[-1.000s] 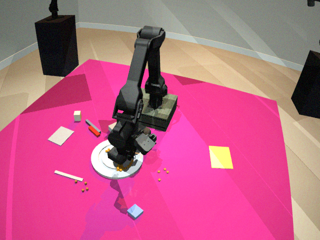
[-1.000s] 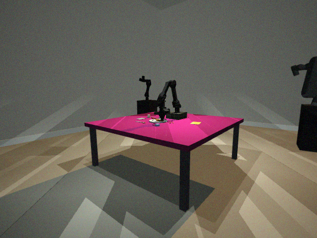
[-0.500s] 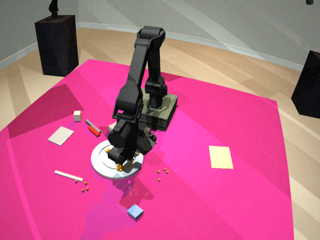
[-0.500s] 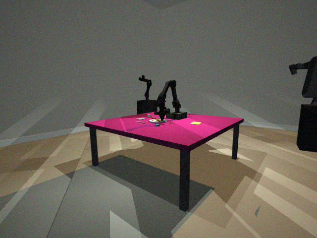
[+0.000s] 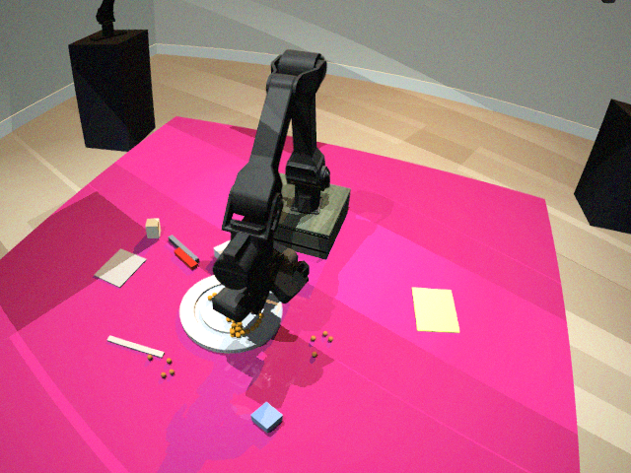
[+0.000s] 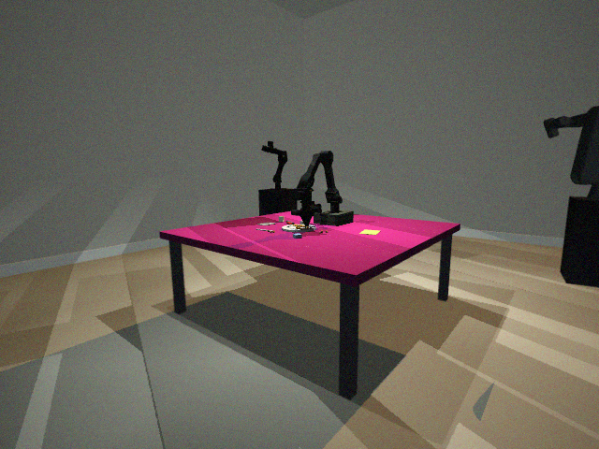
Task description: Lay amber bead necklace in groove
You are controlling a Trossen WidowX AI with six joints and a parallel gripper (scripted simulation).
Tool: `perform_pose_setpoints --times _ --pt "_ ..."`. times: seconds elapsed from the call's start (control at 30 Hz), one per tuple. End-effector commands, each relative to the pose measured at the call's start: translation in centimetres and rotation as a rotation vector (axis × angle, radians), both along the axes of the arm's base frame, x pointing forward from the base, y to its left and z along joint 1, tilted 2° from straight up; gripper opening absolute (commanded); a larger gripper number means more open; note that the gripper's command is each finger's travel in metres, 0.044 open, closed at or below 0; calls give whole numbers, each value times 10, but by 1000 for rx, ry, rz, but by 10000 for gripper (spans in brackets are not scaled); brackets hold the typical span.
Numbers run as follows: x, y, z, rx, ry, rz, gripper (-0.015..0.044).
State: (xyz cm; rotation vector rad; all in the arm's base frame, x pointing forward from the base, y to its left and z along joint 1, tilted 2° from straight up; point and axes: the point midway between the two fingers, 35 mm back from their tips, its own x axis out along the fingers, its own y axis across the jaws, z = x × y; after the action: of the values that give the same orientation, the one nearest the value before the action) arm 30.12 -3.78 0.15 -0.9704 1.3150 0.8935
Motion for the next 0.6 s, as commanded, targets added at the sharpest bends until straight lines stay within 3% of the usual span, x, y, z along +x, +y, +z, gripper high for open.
perform_pose_setpoints --times 0.0,0.43,0.57 --pt "-4 6 1 -3 0 5 0" --pt "-7 10 -8 -3 1 5 0" --pt "-6 10 -4 1 -1 11 105"
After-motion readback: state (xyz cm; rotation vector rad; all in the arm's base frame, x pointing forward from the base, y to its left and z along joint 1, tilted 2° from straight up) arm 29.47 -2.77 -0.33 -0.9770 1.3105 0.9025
